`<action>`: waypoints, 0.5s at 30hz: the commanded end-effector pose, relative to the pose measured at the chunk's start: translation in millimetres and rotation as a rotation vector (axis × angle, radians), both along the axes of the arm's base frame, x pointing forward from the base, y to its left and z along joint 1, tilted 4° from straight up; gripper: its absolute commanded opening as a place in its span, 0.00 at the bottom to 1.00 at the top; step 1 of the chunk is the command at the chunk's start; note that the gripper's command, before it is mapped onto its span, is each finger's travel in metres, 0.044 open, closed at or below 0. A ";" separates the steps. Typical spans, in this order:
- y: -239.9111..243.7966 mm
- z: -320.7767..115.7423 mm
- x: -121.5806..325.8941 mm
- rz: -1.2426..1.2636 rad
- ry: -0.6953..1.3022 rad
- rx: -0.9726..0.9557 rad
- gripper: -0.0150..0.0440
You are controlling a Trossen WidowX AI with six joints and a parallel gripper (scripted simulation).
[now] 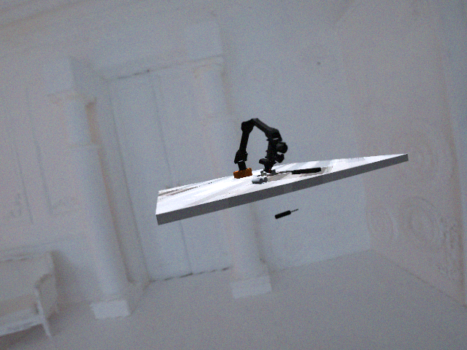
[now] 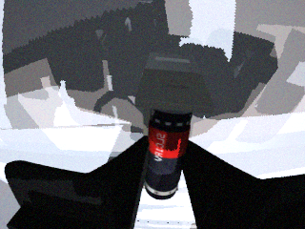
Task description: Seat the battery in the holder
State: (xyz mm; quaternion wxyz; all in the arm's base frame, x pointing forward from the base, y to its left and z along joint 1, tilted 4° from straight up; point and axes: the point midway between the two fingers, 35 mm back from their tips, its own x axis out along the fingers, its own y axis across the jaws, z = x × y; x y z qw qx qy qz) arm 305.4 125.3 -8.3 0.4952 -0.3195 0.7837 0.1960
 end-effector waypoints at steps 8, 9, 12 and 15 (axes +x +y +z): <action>2.9 -3.1 3.3 0.000 -0.048 0.059 0.40; 2.7 -3.2 3.2 0.001 -0.051 0.062 0.40; 2.3 -3.6 2.9 0.001 -0.061 0.073 0.40; 1.9 -3.9 2.6 0.001 -0.071 0.084 0.40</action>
